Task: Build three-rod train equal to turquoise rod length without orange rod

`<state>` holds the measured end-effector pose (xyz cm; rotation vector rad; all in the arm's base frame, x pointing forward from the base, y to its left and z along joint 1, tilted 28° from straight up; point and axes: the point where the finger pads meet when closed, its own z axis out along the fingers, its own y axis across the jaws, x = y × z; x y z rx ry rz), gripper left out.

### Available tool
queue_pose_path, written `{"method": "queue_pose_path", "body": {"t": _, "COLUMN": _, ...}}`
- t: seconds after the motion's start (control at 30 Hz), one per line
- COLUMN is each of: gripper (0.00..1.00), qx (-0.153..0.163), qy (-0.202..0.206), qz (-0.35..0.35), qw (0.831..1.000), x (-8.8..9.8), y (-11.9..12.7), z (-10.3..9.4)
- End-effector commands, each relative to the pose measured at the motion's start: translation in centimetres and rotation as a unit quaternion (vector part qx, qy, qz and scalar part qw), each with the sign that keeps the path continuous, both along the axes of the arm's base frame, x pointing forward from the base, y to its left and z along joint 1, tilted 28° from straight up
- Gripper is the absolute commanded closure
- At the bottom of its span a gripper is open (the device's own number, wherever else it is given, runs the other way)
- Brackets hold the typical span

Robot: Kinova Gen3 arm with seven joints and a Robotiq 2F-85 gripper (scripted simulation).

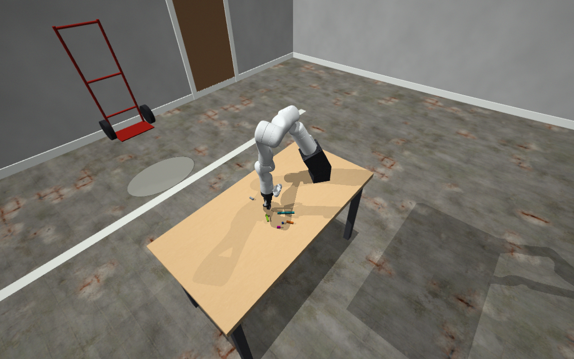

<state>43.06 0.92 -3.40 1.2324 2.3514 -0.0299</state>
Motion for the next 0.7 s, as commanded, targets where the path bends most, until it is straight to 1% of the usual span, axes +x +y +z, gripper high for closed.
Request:
{"method": "queue_pose_path", "body": {"t": 0.0, "gripper": 0.95, "qx": 0.000, "qy": 0.000, "qz": 0.000, "qw": 1.000, "x": 0.02, "y": 0.03, "z": 0.04}}
{"method": "queue_pose_path", "body": {"t": 0.67, "gripper": 0.95, "qx": 0.000, "qy": 0.000, "qz": 0.000, "qw": 1.000, "x": 0.09, "y": -0.01, "z": -0.12}}
